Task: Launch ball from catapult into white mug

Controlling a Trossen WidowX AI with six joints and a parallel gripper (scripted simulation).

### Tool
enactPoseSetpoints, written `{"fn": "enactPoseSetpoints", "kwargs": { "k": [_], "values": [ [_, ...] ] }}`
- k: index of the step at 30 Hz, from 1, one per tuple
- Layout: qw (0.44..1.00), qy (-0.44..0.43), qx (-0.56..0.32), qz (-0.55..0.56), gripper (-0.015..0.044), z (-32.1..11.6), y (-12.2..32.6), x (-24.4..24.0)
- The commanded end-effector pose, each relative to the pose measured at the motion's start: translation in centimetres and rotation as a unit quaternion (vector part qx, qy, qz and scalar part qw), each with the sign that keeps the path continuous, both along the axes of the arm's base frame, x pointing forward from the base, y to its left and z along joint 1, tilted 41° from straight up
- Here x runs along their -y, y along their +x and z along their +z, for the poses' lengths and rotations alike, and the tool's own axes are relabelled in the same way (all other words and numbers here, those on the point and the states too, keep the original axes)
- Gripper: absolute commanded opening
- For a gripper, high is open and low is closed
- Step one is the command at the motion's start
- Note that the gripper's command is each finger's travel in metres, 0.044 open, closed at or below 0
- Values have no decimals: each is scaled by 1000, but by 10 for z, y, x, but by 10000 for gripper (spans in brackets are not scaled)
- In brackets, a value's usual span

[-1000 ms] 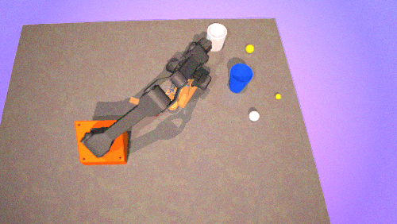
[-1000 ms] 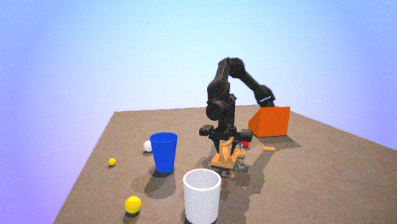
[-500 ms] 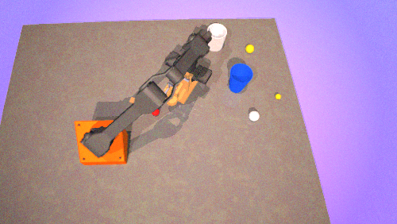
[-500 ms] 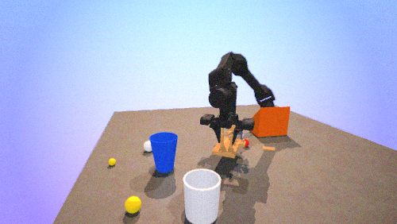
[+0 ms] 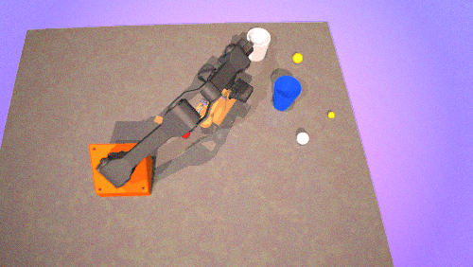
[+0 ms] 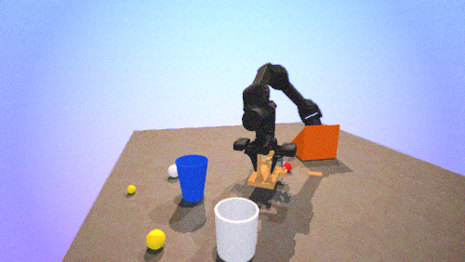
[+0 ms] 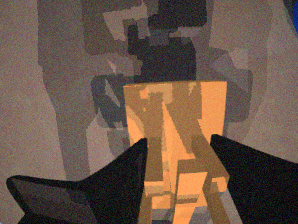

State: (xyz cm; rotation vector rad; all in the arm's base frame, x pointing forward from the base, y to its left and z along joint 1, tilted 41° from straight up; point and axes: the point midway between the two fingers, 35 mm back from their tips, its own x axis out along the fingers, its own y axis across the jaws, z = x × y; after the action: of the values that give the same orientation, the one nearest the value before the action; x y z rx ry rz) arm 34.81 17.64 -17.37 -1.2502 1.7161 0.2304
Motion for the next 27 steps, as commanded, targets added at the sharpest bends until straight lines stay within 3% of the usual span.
{"fn": "enactPoseSetpoints", "kwargs": {
  "k": [1,23,27],
  "values": [
    [1000,-5,-3,4,0,-6,-2,6],
    [1000,-3,-2,2,0,-21,-1,19],
    [1000,-3,-2,2,105,-21,-1,19]
  ]
}}
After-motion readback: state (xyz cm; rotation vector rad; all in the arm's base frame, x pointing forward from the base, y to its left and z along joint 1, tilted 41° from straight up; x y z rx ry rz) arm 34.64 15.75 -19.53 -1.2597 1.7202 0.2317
